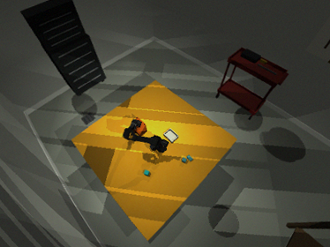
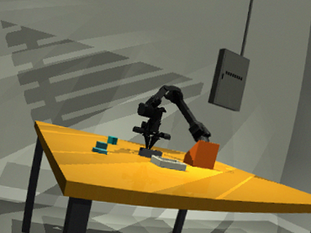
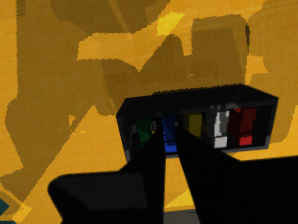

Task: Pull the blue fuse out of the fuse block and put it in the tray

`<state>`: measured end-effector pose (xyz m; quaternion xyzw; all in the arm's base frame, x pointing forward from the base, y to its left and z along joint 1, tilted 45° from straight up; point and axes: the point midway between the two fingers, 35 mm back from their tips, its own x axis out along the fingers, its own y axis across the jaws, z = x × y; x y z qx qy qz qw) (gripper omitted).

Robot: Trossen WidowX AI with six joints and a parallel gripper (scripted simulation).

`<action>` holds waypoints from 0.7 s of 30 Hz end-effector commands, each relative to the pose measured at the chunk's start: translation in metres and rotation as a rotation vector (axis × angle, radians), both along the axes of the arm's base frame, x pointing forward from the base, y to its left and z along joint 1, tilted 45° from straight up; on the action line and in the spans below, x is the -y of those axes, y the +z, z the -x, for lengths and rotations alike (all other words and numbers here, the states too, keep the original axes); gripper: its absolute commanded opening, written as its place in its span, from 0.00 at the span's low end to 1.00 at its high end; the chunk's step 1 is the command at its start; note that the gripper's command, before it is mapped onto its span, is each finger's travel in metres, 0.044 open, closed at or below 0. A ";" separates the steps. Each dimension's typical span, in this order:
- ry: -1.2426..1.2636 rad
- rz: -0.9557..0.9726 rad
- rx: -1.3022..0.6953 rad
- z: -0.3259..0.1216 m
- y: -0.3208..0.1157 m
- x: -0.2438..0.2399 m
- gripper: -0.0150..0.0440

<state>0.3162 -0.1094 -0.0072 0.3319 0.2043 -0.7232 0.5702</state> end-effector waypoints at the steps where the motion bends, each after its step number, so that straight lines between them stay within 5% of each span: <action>1: 0.000 0.000 0.001 0.000 0.000 0.000 0.26; 21: 0.001 0.000 0.000 -0.002 0.005 -0.005 0.25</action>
